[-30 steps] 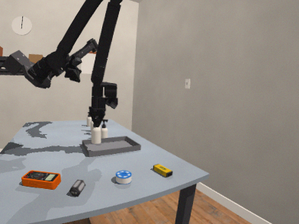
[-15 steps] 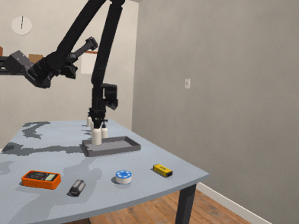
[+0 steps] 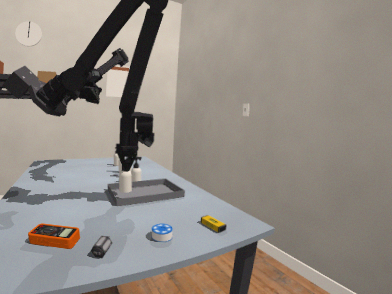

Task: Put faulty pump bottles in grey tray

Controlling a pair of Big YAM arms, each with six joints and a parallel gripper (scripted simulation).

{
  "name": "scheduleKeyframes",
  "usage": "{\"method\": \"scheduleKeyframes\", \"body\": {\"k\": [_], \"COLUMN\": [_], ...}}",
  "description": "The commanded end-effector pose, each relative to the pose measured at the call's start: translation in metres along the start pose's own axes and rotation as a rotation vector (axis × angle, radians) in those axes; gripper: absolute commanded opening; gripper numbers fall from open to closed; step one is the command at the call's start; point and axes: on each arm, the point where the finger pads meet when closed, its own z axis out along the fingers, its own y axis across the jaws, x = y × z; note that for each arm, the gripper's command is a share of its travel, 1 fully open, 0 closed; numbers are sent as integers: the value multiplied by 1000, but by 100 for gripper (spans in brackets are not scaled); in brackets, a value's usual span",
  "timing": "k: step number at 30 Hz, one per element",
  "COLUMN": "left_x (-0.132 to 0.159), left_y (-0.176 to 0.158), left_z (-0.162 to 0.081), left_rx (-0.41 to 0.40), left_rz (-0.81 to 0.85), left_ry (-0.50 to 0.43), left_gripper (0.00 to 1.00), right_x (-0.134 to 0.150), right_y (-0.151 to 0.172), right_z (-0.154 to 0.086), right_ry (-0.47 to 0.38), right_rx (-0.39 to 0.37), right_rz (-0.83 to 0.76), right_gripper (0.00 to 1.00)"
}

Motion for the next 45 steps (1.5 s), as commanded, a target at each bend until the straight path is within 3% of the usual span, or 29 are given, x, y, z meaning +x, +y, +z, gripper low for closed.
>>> {"method": "scheduleKeyframes", "body": {"k": [1,28,39,43,44,45], "left_x": [-3,-3,-3,-3,-3,-3], "left_y": [5,5,5,5,5,5], "left_z": [2,2,2,2,2,2], "left_rx": [-14,-14,-14,-14,-14,-14], "left_rz": [-10,-10,-10,-10,-10,-10], "left_ry": [-7,-7,-7,-7,-7,-7], "left_gripper": [0,0,0,0,0,0], "right_x": [-1,-2,-4,-4,-4,-4], "right_y": [-4,-3,0,0,0,0], "right_z": [7,45,41,41,41,41], "right_ry": [0,-7,-13,-13,-13,-13], "right_rx": [7,6,0,0,0,0], "right_rz": [-4,-5,-3,-3,-3,-3], "right_gripper": [22,22,22,67,75,75]}}
